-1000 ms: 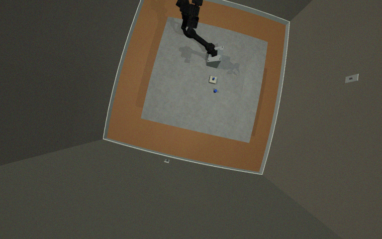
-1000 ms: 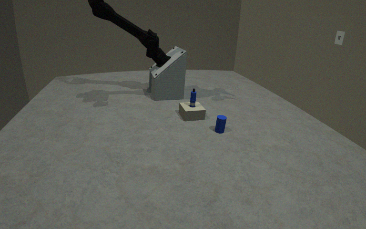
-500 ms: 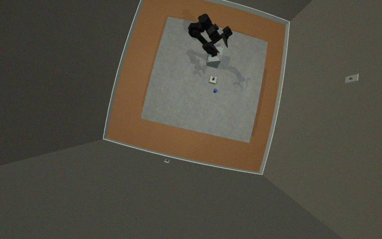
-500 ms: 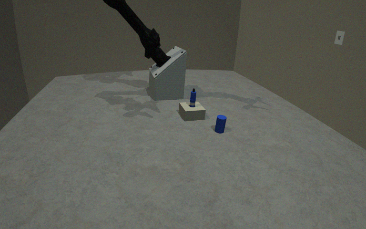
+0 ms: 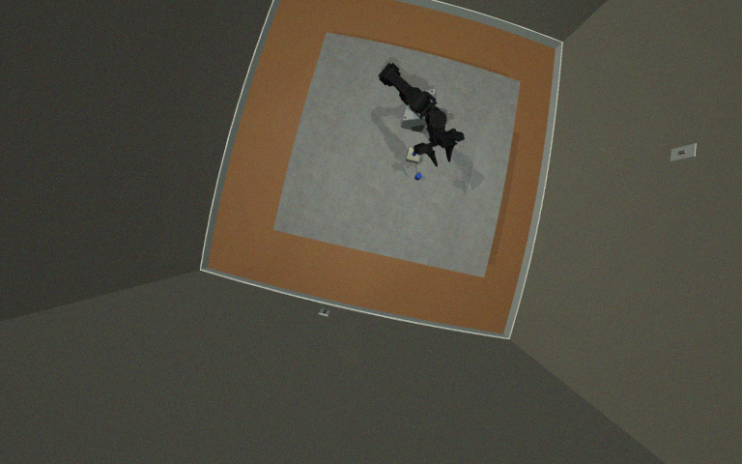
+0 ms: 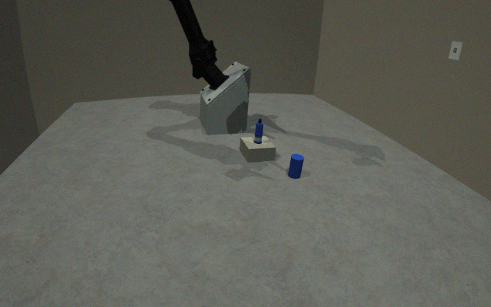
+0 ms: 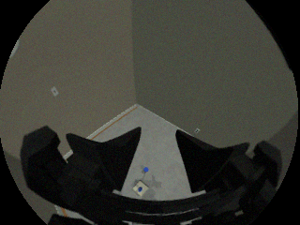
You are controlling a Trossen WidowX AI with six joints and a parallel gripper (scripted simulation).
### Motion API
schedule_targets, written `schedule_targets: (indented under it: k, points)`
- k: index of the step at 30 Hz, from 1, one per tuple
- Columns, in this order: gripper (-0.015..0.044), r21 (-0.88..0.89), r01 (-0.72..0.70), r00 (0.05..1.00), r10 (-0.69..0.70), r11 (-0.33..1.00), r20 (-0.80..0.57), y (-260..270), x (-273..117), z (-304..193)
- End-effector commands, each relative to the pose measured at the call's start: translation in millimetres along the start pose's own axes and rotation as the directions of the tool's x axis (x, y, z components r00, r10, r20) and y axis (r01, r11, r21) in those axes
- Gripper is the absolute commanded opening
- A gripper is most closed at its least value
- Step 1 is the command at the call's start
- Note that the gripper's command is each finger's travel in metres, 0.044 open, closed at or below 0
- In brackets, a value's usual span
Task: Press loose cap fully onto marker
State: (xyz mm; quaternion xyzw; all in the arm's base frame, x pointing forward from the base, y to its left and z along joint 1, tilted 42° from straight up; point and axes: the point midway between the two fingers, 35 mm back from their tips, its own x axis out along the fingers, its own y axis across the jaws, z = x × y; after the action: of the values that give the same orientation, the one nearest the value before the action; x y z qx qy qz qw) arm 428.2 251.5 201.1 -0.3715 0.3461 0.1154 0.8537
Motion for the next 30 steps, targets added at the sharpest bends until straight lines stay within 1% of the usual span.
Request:
schedule_targets:
  k: [1,5,9,12,17,19,20,25,28,30]
  points:
    - [0.0255,-0.124,-0.013,0.985,-0.009,0.992,-0.173,2.9,43.6,-44.8]
    - [0.0255,-0.253,-0.089,0.928,-0.012,0.963,-0.371,6.0,86.8,-103.5]
    - [0.0255,-0.345,-0.216,0.832,-0.012,0.913,-0.554,8.8,118.7,-166.6]
    - [0.0255,-0.379,-0.33,0.742,-0.011,0.865,-0.67,9.7,135.6,-211.8]
    - [0.0255,-0.363,-0.559,0.54,-0.004,0.746,-0.841,7.4,158.3,-290.4]
    - [0.0255,-0.343,-0.614,0.487,-0.001,0.711,-0.874,7.4,161.3,-309.2]
    - [0.0255,-0.34,-0.621,0.48,0.0,0.706,-0.877,7.4,161.7,-311.5]
    - [0.0255,-0.34,-0.621,0.48,0.0,0.706,-0.878,12.2,158.8,-316.4]
    - [0.0255,-0.34,-0.621,0.479,-0.001,0.706,-0.878,12.4,172.6,-342.5]
    - [0.0255,-0.34,-0.621,0.479,-0.001,0.706,-0.878,12.4,173.7,-345.0]
